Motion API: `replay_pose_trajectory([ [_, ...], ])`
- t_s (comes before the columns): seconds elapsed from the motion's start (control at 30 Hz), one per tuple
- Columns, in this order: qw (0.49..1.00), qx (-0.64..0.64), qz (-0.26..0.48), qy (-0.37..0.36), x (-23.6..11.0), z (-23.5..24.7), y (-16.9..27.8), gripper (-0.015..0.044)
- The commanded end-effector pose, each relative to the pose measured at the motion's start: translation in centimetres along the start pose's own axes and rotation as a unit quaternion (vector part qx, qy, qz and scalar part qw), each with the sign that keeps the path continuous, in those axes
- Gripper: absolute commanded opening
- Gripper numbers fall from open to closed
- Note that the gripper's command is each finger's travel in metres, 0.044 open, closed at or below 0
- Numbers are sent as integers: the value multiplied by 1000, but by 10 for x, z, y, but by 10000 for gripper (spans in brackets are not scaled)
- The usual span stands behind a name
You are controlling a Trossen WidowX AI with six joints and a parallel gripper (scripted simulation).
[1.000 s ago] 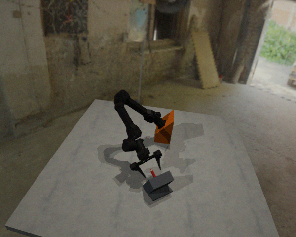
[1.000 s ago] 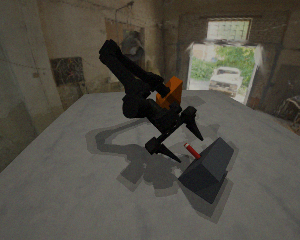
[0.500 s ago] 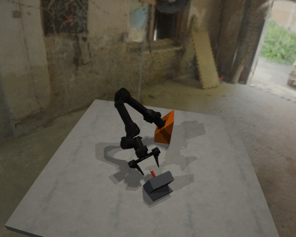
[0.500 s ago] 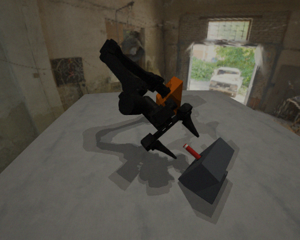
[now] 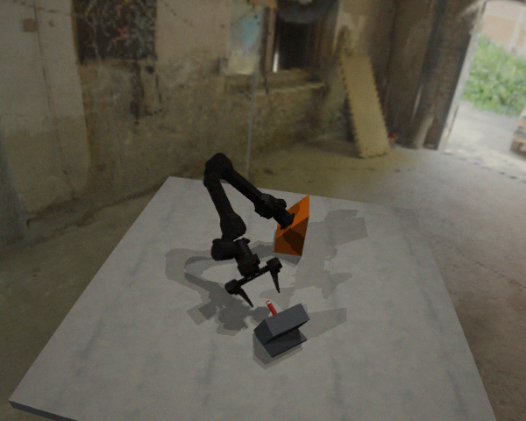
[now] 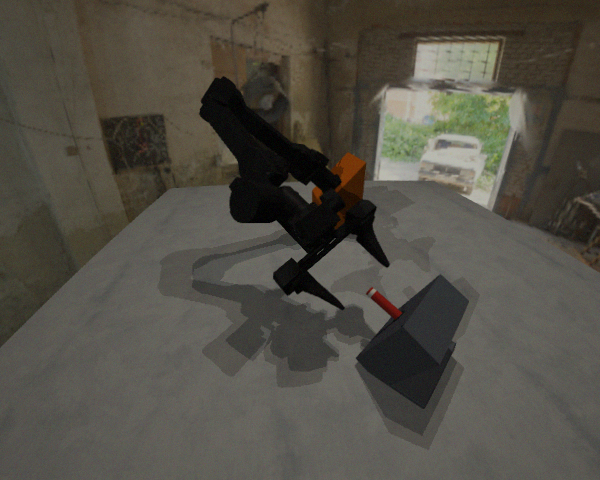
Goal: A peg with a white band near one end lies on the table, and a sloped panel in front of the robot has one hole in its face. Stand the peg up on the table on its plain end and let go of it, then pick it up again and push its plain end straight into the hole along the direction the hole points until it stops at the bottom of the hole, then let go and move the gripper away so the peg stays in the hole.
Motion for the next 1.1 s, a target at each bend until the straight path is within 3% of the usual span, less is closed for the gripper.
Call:
replay_pose_trajectory([
  [0.0, 1000, -2, -4, 0, -6, -1, -1, 440],
  [1.07, 1000, 0, -1, -1, -41, -2, 0, 440],
])
Point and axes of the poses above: the point midway between the two fingers, 35 mm back from their tips, its own x axis out along the fingers, its own z axis across the jaws, y = z × x, the point moved 8 cm from there along -x, back along the fingers, and after that the axes turned 6 degrees about -x, right-handed, at the moved point
